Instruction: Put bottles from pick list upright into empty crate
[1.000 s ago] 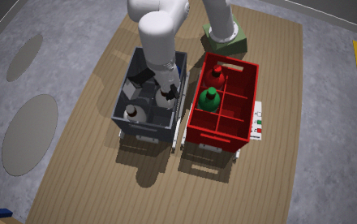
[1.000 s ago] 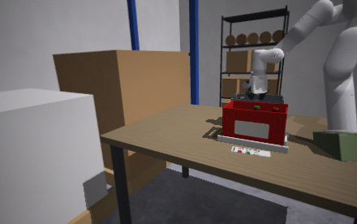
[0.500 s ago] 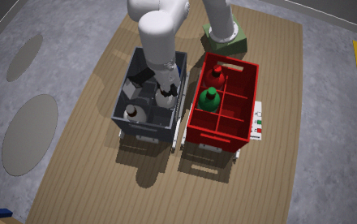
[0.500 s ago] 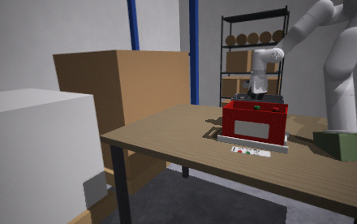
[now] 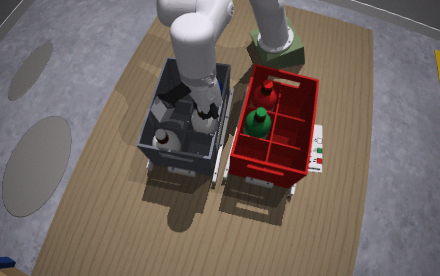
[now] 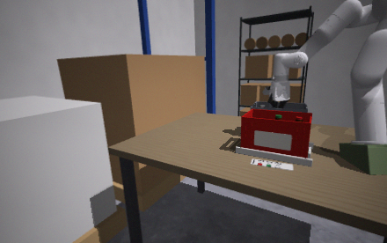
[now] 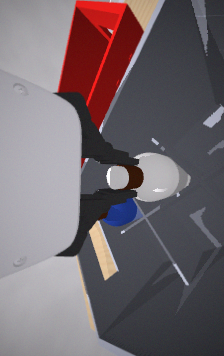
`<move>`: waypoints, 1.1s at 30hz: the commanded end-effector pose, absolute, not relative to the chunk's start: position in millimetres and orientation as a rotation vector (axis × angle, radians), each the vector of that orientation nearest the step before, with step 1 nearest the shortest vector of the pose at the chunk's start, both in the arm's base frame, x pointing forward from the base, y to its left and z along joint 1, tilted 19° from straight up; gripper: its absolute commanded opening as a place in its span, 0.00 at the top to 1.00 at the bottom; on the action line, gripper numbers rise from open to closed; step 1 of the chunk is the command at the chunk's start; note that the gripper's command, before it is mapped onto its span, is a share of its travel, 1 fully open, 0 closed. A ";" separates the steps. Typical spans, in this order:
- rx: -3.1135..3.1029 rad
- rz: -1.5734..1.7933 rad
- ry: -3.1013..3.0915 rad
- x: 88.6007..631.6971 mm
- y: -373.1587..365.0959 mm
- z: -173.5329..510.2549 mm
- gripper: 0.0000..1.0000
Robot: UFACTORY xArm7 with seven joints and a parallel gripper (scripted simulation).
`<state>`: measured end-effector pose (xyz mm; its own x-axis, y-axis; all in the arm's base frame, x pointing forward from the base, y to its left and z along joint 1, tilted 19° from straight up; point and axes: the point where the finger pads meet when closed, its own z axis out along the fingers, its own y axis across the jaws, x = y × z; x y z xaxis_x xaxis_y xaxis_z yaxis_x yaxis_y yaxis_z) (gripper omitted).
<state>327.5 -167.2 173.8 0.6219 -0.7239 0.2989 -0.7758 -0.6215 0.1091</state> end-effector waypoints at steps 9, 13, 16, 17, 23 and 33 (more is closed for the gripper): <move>2.619 0.339 -1.230 328.8 -167.3 175.5 1.00; 2.619 0.339 -1.230 328.8 -167.3 175.5 1.00; 2.619 0.339 -1.230 328.8 -167.3 175.5 1.00; 2.619 0.339 -1.230 328.8 -167.3 175.5 1.00; 2.619 0.339 -1.230 328.5 -166.3 178.7 1.00; 2.619 0.340 -1.230 327.0 -162.3 191.4 1.00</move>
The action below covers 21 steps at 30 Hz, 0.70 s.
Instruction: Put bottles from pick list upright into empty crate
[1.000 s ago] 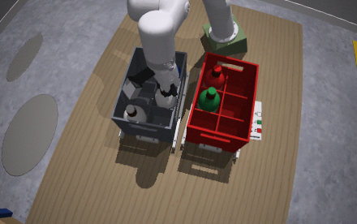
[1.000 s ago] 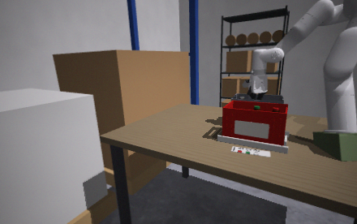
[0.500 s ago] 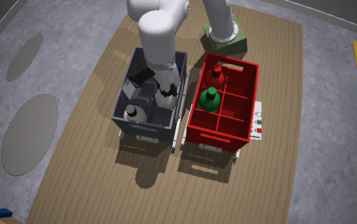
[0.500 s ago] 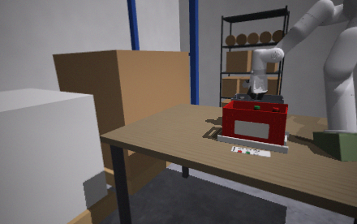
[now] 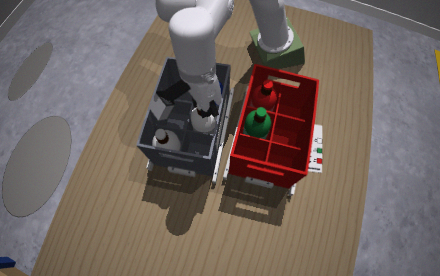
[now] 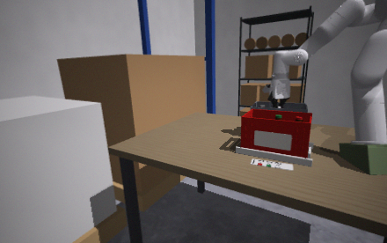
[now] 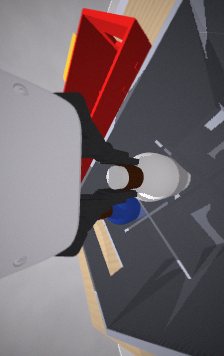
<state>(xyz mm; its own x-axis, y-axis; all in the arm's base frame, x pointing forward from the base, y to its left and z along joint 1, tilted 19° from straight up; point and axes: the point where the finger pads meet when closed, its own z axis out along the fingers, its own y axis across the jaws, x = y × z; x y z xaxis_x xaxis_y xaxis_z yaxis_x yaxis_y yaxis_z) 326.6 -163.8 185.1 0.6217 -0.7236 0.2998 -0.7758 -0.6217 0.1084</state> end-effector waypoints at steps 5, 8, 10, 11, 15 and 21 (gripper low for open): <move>2.619 0.340 -1.230 326.1 -159.8 199.3 1.00; 2.619 0.340 -1.230 325.6 -158.3 204.0 1.00; 2.619 0.340 -1.230 325.2 -157.3 207.2 1.00; 2.619 0.340 -1.230 325.0 -156.8 208.8 1.00; 2.619 0.340 -1.230 324.6 -155.8 211.9 1.00; 2.619 0.340 -1.230 323.5 -152.8 221.4 1.00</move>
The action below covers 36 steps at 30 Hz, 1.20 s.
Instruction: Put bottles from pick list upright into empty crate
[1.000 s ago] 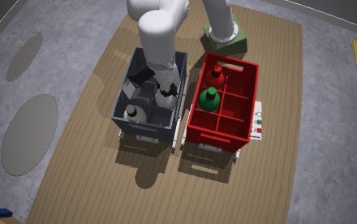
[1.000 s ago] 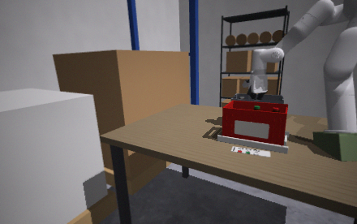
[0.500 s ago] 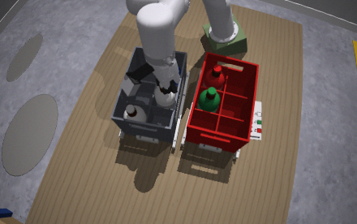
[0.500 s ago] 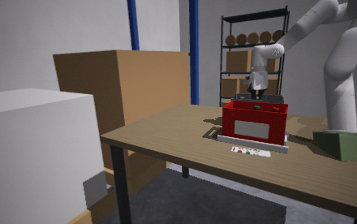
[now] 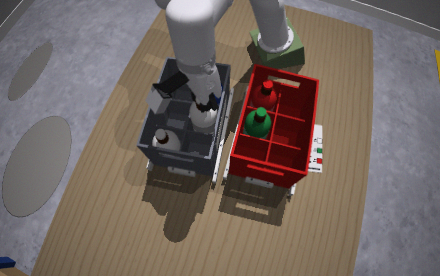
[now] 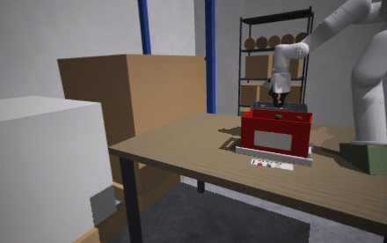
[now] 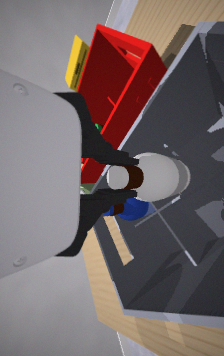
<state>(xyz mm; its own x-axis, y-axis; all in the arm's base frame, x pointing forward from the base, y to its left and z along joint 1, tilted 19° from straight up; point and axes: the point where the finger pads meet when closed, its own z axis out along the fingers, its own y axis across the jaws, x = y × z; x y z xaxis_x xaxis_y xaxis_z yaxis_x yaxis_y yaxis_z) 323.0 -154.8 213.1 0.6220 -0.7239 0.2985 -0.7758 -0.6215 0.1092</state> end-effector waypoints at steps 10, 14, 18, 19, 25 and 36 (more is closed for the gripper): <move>2.619 0.340 -1.230 321.9 -148.2 235.7 1.00; 2.619 0.340 -1.230 321.3 -146.7 240.4 1.00; 2.619 0.340 -1.230 320.6 -144.7 246.8 1.00; 2.619 0.340 -1.230 320.4 -144.2 248.3 1.00; 2.619 0.340 -1.230 319.3 -141.2 257.8 1.00; 2.619 0.340 -1.230 317.7 -136.7 272.1 1.00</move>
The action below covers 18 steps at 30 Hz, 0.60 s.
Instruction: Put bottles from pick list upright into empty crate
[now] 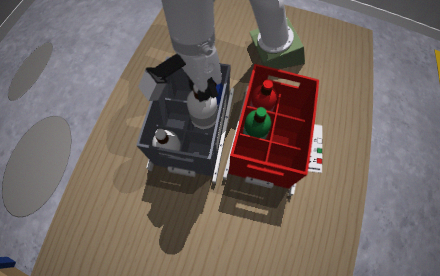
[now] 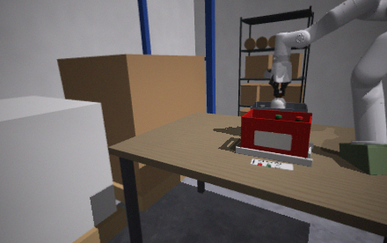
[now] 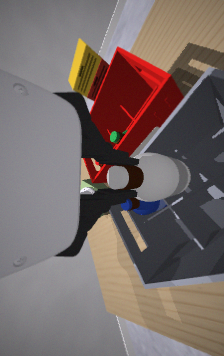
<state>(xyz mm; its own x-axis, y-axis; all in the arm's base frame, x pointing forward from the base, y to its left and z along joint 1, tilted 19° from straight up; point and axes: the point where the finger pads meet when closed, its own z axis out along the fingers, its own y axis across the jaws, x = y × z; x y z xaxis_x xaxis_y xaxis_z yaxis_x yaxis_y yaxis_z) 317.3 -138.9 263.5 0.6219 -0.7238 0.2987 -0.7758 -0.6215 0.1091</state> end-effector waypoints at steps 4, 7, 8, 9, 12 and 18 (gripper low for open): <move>2.619 0.340 -1.230 316.9 -134.6 278.4 1.00; 2.619 0.340 -1.230 316.4 -133.1 283.1 1.00; 2.619 0.340 -1.230 316.4 -133.1 283.1 1.00; 2.619 0.340 -1.230 316.4 -133.1 283.1 1.00; 2.619 0.340 -1.230 315.8 -131.6 287.9 1.00; 2.619 0.340 -1.230 314.7 -128.6 297.3 1.00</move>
<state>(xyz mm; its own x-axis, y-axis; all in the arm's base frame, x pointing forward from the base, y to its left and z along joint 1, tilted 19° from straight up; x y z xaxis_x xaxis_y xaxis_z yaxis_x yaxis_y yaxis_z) 314.5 -130.9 288.8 0.6219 -0.7238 0.2989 -0.7758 -0.6215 0.1090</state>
